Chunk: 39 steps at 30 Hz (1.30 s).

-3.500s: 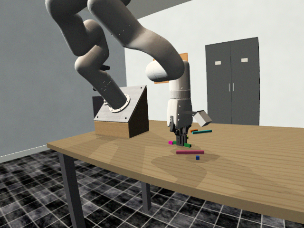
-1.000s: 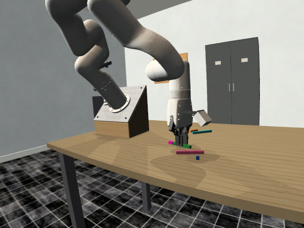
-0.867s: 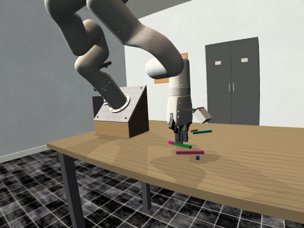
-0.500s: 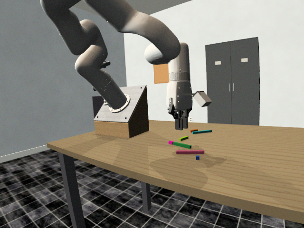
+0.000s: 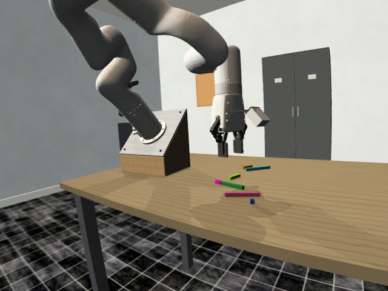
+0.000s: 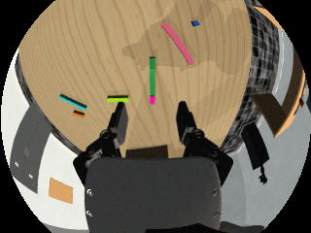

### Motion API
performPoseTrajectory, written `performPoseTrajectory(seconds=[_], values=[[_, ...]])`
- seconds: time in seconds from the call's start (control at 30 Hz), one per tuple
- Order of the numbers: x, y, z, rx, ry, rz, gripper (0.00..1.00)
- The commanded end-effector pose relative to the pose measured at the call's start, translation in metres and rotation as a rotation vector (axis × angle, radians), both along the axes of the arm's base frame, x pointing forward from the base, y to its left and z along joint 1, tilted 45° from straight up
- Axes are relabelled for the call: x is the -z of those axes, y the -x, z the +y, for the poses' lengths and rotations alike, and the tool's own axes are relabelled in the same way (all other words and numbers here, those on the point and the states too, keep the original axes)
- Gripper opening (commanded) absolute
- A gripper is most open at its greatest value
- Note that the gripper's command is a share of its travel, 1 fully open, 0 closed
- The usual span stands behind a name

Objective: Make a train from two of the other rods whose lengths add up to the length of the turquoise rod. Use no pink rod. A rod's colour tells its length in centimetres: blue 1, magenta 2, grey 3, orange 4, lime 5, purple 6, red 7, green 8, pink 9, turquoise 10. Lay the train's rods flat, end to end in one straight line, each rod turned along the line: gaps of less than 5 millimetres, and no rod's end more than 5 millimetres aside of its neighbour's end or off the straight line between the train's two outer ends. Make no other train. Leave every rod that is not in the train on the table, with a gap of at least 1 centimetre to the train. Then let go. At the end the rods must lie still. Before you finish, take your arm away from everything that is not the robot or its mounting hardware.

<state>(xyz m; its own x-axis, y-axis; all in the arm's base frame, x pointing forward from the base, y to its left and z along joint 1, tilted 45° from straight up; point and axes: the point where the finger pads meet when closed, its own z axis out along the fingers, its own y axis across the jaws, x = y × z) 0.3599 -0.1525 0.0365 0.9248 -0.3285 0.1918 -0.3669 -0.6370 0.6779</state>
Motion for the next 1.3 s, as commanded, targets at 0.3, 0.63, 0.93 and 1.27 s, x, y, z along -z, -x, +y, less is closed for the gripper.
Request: performPoseTrajectory(seconds=[0.3,0.63,0.93,1.27], values=[[-0.001,-0.001,0.001,-0.002,0.0,-0.003,1.0],[-0.002,-0.002,0.002,-0.002,0.0,-0.003,1.0],[-0.022,-0.004,0.022,-0.002,0.0,-0.003,1.0],[-0.052,-0.008,0.051,-0.002,0.0,-0.003,1.0]])
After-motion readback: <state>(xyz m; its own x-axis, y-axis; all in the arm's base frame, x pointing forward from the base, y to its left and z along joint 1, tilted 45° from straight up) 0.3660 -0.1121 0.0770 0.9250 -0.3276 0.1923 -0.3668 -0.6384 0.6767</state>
